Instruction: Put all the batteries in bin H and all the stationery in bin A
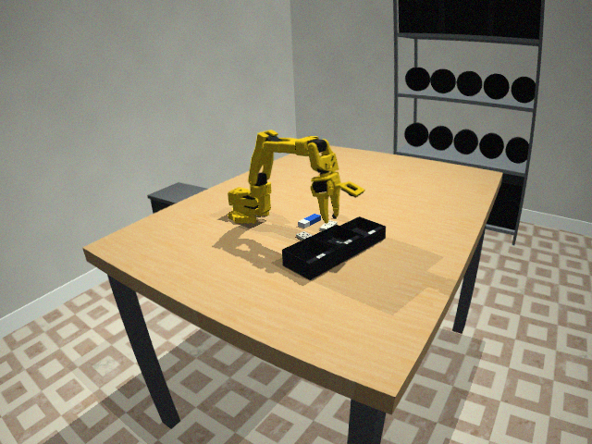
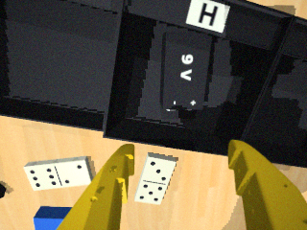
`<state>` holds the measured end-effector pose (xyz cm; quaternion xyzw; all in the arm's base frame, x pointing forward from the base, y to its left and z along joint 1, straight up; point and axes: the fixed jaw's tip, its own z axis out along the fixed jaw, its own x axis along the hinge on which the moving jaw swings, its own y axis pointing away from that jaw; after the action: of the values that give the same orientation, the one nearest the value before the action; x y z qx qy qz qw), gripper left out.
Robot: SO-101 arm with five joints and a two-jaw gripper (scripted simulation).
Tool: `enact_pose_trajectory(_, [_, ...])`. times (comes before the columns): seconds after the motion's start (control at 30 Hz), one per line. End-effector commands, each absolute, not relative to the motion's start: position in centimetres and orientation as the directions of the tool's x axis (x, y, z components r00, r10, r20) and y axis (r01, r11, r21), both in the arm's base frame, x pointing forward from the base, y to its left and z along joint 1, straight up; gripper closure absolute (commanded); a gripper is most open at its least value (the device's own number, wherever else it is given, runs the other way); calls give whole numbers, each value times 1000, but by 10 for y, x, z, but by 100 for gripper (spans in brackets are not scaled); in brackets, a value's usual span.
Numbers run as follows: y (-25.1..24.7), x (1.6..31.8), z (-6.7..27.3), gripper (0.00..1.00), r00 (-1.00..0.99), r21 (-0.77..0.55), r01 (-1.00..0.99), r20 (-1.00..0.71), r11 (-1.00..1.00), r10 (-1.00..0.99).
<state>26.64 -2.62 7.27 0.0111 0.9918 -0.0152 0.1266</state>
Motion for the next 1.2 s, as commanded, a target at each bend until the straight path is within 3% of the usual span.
enact_pose_trajectory(0.0, [-16,262,89,75,-950,-53,-76,-300,996,-88])
enact_pose_trajectory(0.4, [21,218,85,74,-788,-117,-575,-186,810,-586])
enact_pose_trajectory(0.47, [21,218,85,74,-788,-117,-575,-186,810,-586])
enact_pose_trajectory(0.7, [36,186,79,74,-557,-119,-814,-114,568,-823])
enact_pose_trajectory(0.97, [44,158,72,73,-294,-100,-949,-61,299,-954])
enact_pose_trajectory(1.17, [46,150,69,73,-205,-91,-974,-48,209,-978])
